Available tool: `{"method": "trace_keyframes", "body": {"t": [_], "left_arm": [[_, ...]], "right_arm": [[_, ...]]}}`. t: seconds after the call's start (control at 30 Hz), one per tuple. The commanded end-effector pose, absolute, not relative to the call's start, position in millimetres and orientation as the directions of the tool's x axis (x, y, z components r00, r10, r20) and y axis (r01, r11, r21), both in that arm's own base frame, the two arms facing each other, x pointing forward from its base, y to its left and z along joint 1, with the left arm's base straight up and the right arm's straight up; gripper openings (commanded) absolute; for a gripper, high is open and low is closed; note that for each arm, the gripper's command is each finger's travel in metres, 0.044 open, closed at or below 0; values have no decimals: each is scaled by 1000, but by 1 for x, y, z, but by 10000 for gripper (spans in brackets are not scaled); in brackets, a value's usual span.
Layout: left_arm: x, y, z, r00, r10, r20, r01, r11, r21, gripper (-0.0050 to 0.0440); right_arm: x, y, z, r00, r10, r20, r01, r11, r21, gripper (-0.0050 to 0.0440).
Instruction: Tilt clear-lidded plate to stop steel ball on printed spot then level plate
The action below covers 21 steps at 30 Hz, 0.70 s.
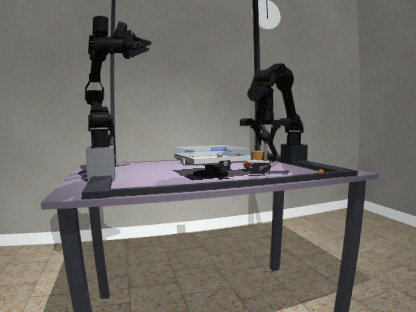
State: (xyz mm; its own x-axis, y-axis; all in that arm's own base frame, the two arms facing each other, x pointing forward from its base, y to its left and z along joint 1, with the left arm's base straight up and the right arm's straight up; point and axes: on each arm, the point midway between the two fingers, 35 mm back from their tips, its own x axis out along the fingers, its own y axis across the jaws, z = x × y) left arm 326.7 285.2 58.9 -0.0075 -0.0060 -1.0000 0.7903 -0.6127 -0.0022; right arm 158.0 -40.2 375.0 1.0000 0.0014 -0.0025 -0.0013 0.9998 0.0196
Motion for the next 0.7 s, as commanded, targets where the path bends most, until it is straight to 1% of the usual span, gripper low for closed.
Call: {"method": "trace_keyframes", "body": {"t": [0.0, 0.03, 0.07, 0.43, 0.67], "left_arm": [[337, 289, 71, 31, 23, -999, 787, -617, 10, -50], [337, 289, 71, 31, 23, -999, 787, -617, 10, -50], [337, 288, 82, 50, 40, -998, 788, -616, 15, -50], [332, 282, 81, 39, 29, -999, 789, -615, 13, -50], [335, 284, 87, 52, 39, -998, 788, -615, 17, -50]], "right_arm": [[158, -39, 381, 1000, 4, 0, -4, 1000, 0, 400], [158, -39, 381, 1000, 4, 0, -4, 1000, 0, 400], [158, -39, 381, 1000, 4, 0, -4, 1000, 0, 400], [158, -39, 381, 1000, 4, 0, -4, 1000, 0, 400], [158, -39, 381, 1000, 4, 0, -4, 1000, 0, 400]]}}
